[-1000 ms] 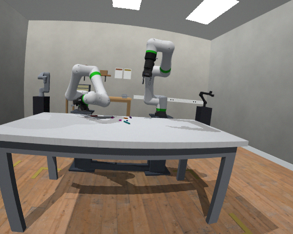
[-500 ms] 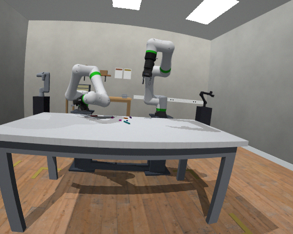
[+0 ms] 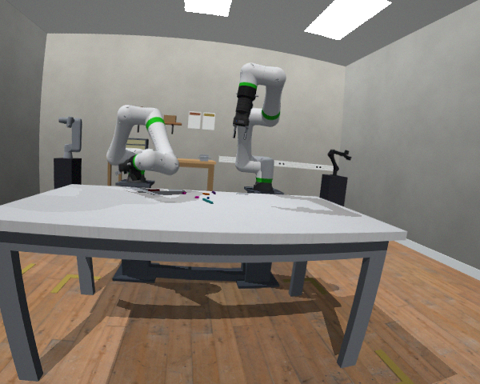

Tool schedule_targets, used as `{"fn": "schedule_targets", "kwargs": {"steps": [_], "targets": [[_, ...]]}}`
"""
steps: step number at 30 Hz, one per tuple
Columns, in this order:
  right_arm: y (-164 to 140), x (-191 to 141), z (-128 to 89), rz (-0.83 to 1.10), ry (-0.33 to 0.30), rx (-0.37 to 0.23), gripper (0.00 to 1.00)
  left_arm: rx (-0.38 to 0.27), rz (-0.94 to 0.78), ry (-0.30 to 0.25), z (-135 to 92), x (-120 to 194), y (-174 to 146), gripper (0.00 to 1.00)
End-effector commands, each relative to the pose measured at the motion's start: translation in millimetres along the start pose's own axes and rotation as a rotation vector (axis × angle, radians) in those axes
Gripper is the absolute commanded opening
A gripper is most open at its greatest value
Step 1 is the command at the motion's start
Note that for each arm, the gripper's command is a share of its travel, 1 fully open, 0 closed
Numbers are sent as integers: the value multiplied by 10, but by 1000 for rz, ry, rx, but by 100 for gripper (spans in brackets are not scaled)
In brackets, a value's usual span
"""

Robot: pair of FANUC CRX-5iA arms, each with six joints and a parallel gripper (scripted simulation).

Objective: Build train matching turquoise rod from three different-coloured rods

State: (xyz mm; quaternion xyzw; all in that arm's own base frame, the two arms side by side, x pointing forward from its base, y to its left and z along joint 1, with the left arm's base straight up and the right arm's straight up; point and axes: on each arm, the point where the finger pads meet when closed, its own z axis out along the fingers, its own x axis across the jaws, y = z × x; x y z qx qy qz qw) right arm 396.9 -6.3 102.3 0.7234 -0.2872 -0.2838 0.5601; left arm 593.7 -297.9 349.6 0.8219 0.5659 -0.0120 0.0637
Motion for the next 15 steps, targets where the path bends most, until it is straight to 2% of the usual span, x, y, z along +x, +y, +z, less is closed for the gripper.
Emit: {"fn": "schedule_targets", "kwargs": {"steps": [1,15], "targets": [[14,21,12,-9,-7,8,100,-2,0,0,-14,-3,1,100],[82,186,154,-92,-69,71,100,-2,0,0,-14,-3,1,100]]}}
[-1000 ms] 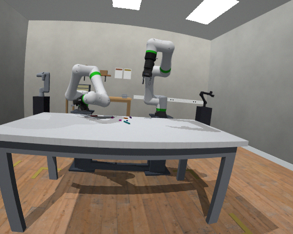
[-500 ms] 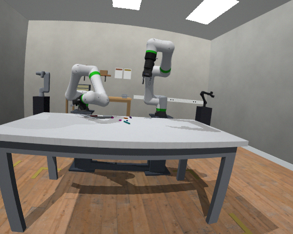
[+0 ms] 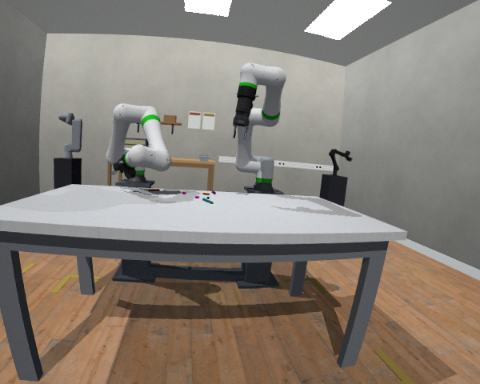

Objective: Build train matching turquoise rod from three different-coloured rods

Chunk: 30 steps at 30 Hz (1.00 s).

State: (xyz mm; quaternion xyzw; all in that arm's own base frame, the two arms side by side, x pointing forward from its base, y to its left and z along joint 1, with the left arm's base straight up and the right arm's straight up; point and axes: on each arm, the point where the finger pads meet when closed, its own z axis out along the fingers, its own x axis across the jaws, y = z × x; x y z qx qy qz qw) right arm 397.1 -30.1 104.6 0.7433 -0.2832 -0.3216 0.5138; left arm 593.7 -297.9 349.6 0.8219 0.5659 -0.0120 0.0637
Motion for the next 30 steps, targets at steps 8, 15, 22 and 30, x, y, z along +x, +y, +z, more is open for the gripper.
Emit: {"fn": "schedule_targets", "kwargs": {"steps": [8,15,22,30], "targets": [[121,192,154,-96,-64,83,100,-2,0,0,-14,-3,1,100],[256,387,337,-192,-121,180,100,-2,0,0,-14,-3,1,100],[377,541,500,-268,-158,267,100,-2,0,0,-14,-3,1,100],[616,796,822,-391,-197,434,100,-2,0,0,-14,-3,1,100]]}}
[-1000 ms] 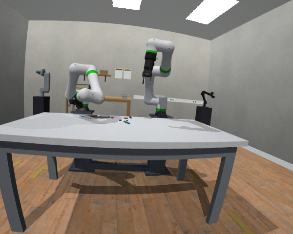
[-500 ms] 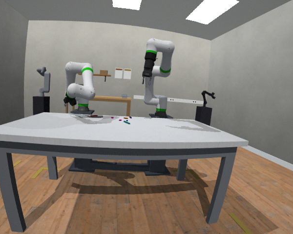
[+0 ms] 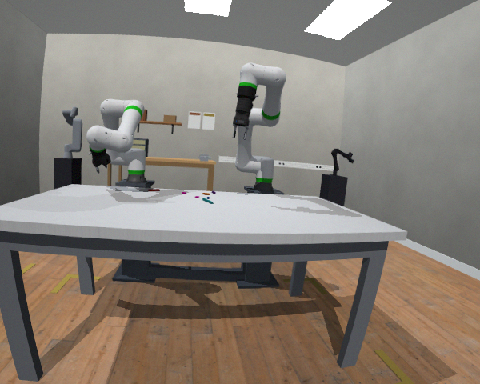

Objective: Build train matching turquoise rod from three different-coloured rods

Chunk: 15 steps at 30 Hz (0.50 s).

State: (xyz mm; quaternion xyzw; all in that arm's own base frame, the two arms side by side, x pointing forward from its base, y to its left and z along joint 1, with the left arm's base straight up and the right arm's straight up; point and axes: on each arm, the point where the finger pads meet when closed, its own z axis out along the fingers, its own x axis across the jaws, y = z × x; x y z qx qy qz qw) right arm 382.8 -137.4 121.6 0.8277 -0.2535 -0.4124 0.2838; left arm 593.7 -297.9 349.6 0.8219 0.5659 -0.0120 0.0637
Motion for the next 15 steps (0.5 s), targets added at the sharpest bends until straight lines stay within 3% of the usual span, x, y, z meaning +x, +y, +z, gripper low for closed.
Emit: {"fn": "schedule_targets", "kwargs": {"steps": [1,4,15], "targets": [[233,103,87,-74,-14,90,100,-2,0,0,-14,-3,1,100],[291,126,111,-91,-15,112,100,-2,0,0,-14,-3,1,100],[986,330,450,-264,24,358,100,-2,0,0,-14,-3,1,100]]}}
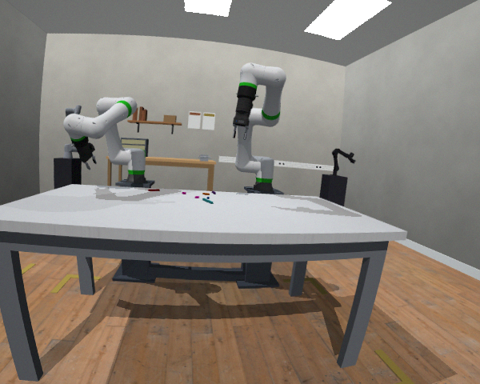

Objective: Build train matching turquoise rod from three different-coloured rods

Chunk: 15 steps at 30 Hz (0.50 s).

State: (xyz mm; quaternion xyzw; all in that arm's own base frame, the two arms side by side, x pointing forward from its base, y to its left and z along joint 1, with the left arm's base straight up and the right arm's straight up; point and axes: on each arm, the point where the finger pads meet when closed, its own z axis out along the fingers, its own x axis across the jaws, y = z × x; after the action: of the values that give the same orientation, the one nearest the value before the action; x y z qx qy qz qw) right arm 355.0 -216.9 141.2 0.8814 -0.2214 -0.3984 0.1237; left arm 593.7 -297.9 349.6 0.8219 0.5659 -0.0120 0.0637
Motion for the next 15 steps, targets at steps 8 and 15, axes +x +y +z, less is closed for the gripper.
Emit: {"fn": "schedule_targets", "kwargs": {"steps": [8,15], "targets": [[735,-17,154,-150,80,197,100,-2,0,0,-14,-3,1,100],[1291,-108,326,-239,182,308,100,-2,0,0,-14,-3,1,100]]}}
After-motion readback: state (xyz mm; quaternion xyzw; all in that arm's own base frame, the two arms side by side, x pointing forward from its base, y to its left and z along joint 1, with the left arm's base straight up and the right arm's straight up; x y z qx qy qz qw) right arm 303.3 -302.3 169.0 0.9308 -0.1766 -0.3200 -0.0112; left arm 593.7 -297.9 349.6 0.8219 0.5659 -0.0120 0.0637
